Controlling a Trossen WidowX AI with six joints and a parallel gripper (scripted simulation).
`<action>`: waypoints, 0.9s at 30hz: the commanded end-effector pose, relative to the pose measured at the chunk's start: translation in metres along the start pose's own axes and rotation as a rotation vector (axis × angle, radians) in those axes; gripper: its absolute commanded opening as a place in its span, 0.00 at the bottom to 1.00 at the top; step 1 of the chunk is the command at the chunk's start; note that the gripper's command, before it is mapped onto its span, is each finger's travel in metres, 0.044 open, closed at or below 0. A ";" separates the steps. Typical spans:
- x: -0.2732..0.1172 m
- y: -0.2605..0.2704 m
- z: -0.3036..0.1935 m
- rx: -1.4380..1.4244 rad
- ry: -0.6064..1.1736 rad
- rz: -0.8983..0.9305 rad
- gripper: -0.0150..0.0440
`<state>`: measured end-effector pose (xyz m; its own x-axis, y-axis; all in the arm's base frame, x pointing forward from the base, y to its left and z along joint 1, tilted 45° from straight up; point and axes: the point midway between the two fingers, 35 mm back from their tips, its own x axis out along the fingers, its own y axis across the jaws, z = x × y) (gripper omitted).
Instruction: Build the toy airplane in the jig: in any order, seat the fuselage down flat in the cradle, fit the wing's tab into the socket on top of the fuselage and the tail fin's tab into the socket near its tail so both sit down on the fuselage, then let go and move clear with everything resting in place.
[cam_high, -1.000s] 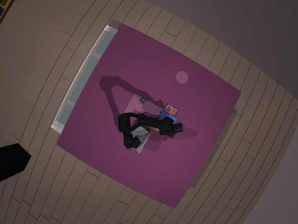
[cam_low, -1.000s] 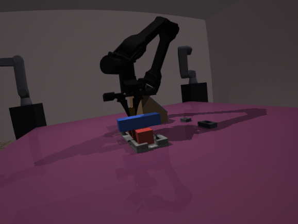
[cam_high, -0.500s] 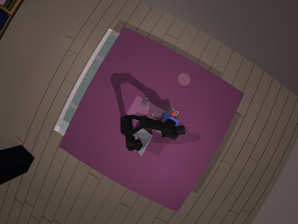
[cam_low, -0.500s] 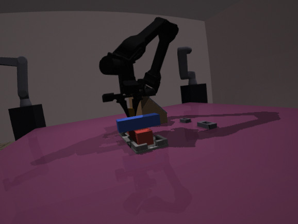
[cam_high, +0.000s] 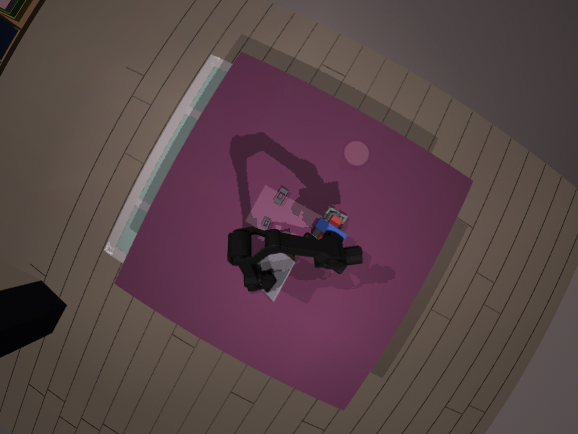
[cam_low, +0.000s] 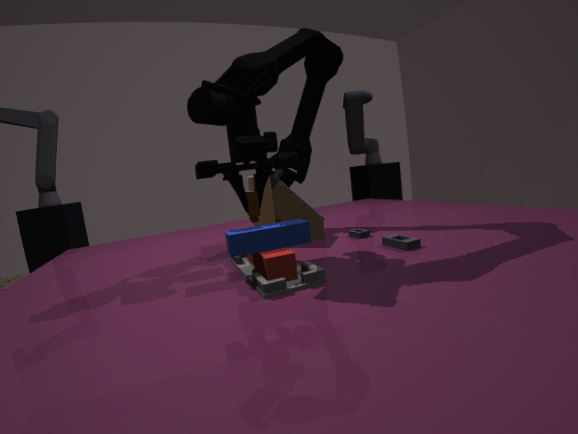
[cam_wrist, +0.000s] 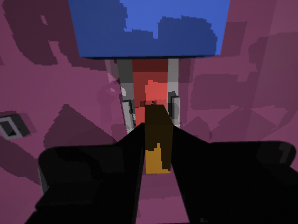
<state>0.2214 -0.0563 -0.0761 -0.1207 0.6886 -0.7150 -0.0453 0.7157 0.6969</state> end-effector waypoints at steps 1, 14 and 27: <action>-0.002 0.000 -0.002 -0.004 0.010 -0.001 0.36; 0.013 0.000 -0.001 -0.004 0.010 -0.001 0.36; 0.033 0.000 -0.002 -0.004 0.010 0.000 0.36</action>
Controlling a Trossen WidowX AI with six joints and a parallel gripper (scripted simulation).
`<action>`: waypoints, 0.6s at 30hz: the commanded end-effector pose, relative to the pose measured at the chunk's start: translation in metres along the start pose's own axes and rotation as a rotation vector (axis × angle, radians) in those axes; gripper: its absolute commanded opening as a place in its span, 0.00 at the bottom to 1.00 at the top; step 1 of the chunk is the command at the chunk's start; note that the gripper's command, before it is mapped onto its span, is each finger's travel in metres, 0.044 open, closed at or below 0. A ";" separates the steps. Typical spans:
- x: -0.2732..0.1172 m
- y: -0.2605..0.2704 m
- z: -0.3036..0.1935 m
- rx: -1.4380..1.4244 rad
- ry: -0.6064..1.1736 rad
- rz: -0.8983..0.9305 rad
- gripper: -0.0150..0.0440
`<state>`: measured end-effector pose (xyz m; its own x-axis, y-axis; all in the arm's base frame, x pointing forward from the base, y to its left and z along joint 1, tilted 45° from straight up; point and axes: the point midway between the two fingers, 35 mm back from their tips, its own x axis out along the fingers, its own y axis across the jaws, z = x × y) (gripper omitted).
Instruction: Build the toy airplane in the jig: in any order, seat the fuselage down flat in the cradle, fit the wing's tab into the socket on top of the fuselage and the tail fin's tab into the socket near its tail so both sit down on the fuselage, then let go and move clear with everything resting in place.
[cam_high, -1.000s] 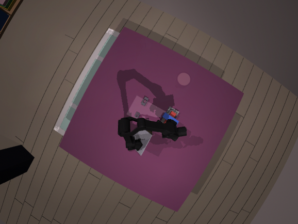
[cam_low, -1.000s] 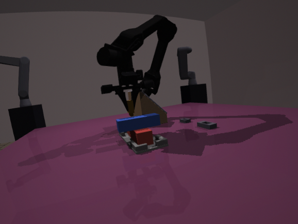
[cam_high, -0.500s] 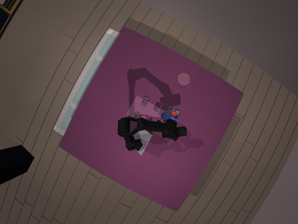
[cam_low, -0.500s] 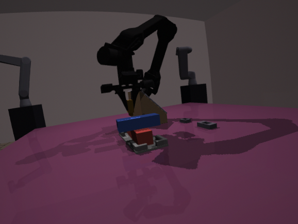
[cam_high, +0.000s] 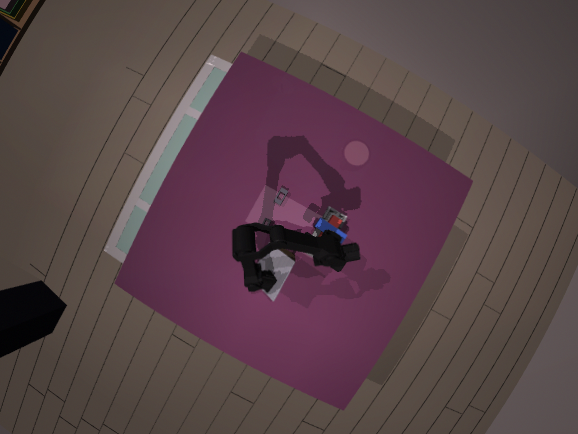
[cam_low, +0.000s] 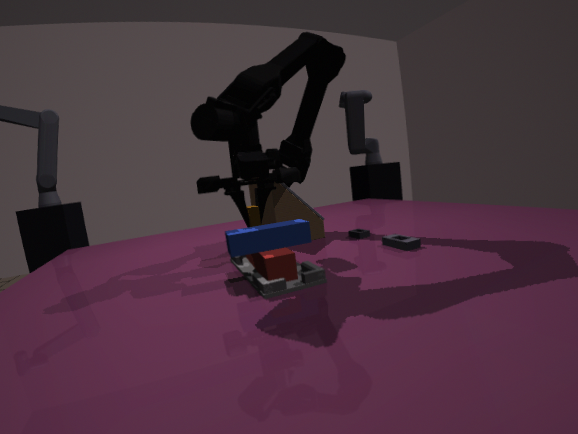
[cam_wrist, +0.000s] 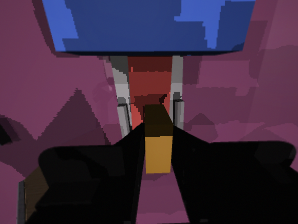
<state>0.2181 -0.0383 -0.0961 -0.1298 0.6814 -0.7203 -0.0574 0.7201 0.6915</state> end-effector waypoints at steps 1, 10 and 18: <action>0.008 0.001 -0.002 0.007 0.000 0.008 0.36; 0.011 0.001 -0.002 0.007 0.000 0.008 0.36; 0.011 0.001 -0.002 0.007 0.000 0.008 0.36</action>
